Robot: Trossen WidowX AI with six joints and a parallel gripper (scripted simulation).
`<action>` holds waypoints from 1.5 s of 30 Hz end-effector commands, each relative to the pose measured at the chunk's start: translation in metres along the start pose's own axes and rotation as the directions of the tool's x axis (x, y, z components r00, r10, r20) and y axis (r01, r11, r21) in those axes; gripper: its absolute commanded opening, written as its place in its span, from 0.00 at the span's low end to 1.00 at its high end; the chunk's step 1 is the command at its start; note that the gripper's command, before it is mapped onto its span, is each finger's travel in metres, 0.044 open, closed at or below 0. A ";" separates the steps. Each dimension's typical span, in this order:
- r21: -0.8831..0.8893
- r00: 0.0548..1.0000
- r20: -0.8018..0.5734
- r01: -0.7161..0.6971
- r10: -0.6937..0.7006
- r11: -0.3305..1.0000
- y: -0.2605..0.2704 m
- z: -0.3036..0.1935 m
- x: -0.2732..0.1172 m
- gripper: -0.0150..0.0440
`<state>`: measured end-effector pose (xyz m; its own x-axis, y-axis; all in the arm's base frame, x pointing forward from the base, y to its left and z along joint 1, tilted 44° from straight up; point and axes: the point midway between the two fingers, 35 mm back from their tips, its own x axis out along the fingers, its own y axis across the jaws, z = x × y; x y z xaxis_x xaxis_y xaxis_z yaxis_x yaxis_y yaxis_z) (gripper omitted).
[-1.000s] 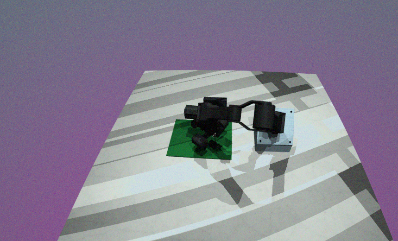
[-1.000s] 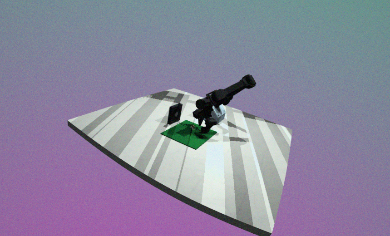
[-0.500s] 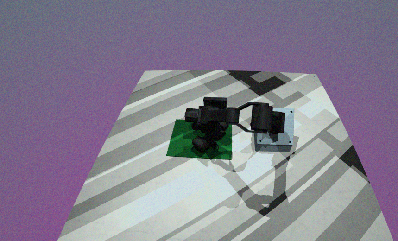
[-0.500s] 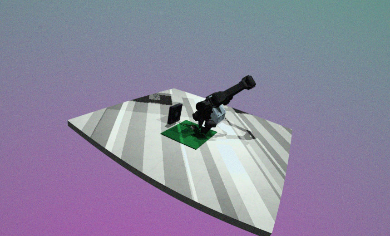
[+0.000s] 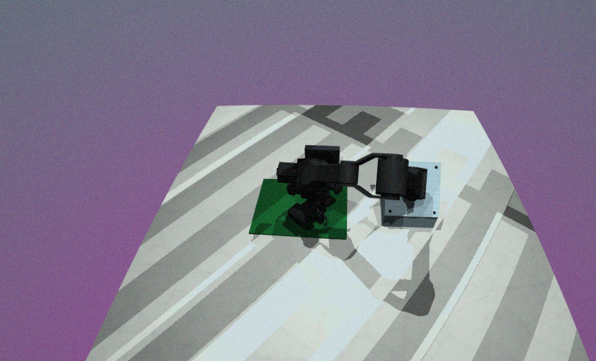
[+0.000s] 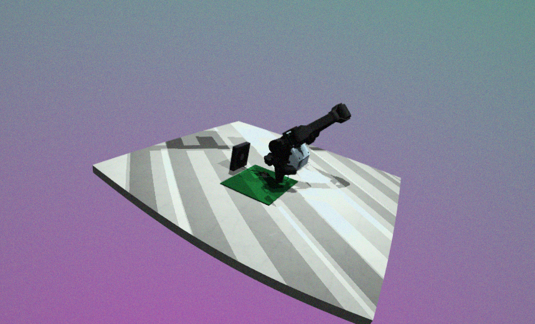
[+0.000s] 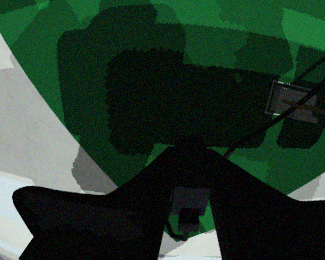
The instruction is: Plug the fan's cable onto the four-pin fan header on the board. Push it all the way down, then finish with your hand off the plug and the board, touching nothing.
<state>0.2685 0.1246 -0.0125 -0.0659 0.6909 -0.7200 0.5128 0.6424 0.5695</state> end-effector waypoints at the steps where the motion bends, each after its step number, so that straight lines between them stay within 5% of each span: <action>1: 0.000 1.000 0.000 0.001 -0.001 1.000 0.000 0.001 -0.011 0.25; 4: 0.005 1.000 -0.003 0.000 0.000 1.000 0.000 0.001 -0.047 0.25; 10: -0.017 1.000 -0.004 0.000 0.000 1.000 -0.002 0.002 -0.049 0.25; 23: -0.444 1.000 0.000 0.003 -0.003 0.896 -0.021 0.015 -0.049 0.25; 45: -0.939 1.000 0.000 0.001 -0.004 0.345 -0.055 0.032 -0.048 0.25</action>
<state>0.2718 0.0485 -0.0171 -0.0653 0.6909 -0.7200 -0.5513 0.5764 0.6031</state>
